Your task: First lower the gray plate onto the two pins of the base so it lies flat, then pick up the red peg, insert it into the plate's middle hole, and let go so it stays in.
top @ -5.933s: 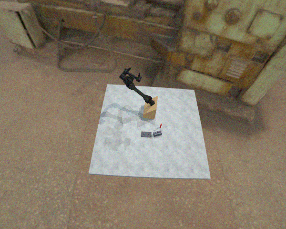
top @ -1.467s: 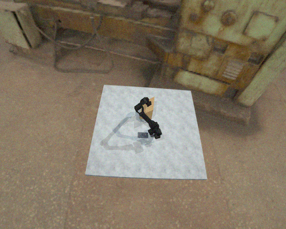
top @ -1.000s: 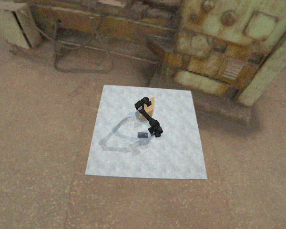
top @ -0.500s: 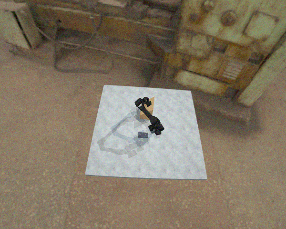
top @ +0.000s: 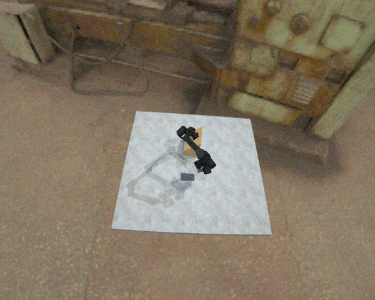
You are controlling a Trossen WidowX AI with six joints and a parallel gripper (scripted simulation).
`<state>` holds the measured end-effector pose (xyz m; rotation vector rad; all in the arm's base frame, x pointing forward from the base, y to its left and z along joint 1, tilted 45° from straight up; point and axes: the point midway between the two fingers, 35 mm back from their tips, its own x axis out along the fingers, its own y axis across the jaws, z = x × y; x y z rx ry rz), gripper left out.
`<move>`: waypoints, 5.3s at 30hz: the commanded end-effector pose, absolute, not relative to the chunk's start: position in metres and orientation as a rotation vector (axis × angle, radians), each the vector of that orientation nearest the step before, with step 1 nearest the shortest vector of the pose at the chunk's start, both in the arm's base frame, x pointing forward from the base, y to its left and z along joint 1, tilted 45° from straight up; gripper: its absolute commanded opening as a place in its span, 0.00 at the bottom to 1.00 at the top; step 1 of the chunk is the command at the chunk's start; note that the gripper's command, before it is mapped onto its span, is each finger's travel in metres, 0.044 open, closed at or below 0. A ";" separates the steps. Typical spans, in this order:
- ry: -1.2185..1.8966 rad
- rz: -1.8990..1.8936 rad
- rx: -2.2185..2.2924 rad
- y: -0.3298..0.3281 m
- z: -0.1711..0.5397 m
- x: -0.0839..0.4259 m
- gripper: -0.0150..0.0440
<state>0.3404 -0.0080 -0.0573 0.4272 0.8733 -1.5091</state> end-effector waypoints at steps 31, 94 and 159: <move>0.707 -1.616 0.604 -0.110 -0.039 0.338 0.25; 0.620 -1.668 0.657 -0.175 -0.052 0.323 0.25; 0.953 -1.464 0.355 0.042 -0.085 0.247 1.00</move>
